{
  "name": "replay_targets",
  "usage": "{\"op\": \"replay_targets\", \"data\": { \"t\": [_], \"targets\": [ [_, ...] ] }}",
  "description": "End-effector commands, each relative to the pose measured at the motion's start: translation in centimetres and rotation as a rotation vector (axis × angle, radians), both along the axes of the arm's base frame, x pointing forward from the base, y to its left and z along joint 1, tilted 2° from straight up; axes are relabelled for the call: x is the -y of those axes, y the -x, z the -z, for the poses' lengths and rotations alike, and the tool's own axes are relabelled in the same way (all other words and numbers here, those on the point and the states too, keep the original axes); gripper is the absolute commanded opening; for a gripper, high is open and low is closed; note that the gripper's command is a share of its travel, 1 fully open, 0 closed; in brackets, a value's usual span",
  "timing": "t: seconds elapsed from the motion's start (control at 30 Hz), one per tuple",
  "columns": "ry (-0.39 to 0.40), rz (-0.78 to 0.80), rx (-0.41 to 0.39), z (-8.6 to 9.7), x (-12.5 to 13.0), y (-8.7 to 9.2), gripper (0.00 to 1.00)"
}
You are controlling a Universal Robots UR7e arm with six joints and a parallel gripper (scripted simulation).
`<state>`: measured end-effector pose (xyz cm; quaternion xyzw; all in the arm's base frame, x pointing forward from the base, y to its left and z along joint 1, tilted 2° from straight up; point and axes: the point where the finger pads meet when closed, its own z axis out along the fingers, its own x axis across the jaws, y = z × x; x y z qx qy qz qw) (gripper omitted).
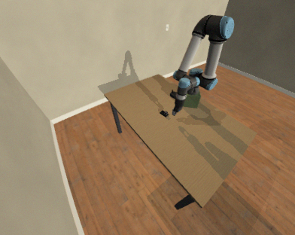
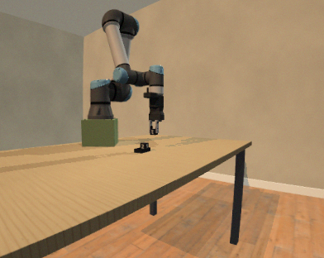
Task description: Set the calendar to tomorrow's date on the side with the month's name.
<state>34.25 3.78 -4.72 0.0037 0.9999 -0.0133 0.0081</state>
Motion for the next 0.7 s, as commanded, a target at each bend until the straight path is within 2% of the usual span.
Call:
{"op": "replay_targets", "data": {
  "t": [0.0, 0.43, 0.67],
  "targets": [
    [0.001, 0.000, 0.003, 1.7, 0.0, -0.2, 0.57],
    [0.001, 0.000, 0.003, 5.3, 0.1, -0.2, 0.57],
    [0.001, 0.000, 0.003, 6.2, 0.1, -0.3, 0.57]
  ]
}}
